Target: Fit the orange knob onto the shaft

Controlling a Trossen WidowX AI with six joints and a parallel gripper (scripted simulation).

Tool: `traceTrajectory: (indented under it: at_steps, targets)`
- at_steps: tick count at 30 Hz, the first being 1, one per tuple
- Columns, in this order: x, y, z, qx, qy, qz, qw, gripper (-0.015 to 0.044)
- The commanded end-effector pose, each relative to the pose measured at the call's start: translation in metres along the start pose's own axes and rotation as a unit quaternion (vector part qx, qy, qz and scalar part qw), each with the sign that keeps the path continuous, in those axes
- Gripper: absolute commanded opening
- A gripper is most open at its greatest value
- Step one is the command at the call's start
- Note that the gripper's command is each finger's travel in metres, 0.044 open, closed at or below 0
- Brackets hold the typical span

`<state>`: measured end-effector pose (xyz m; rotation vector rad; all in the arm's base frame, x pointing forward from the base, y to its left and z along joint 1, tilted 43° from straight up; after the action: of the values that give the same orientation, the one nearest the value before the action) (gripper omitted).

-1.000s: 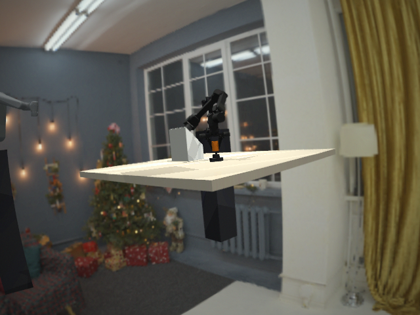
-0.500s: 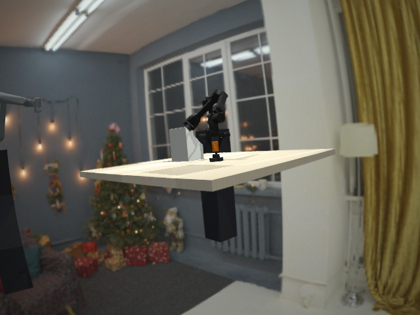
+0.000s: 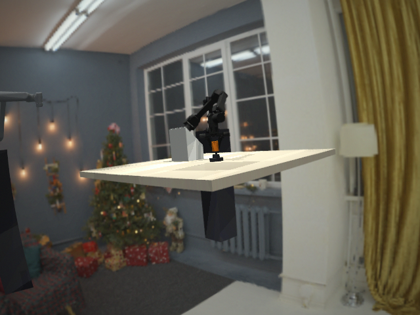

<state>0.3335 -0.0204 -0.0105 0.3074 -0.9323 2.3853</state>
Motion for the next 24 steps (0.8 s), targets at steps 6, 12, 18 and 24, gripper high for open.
traceTrajectory:
  at_steps: [6,12,18,24]
  targets:
    - [-0.0005,-0.0004,0.0032,-0.001,0.001,0.085,0.996,0.0]
    - [-0.0026,-0.0004,0.0006,-0.001,0.001,0.106,0.994,0.0]
    - [-0.0023,-0.0013,-0.0007,-0.001,0.001,0.106,0.994,0.0]
    - [-0.0011,-0.0011,-0.0019,-0.001,0.001,0.106,0.994,0.0]
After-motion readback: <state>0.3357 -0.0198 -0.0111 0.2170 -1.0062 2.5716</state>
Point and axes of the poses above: the point midway between the two fingers, 35 mm back from their tips, its own z axis back along the fingers, its own y axis across the jaws, x = y × z, the point moved 10 cm from there along z, back along the fingers, and after that the axes turned 2 degrees about z, right-handed, at the moved point
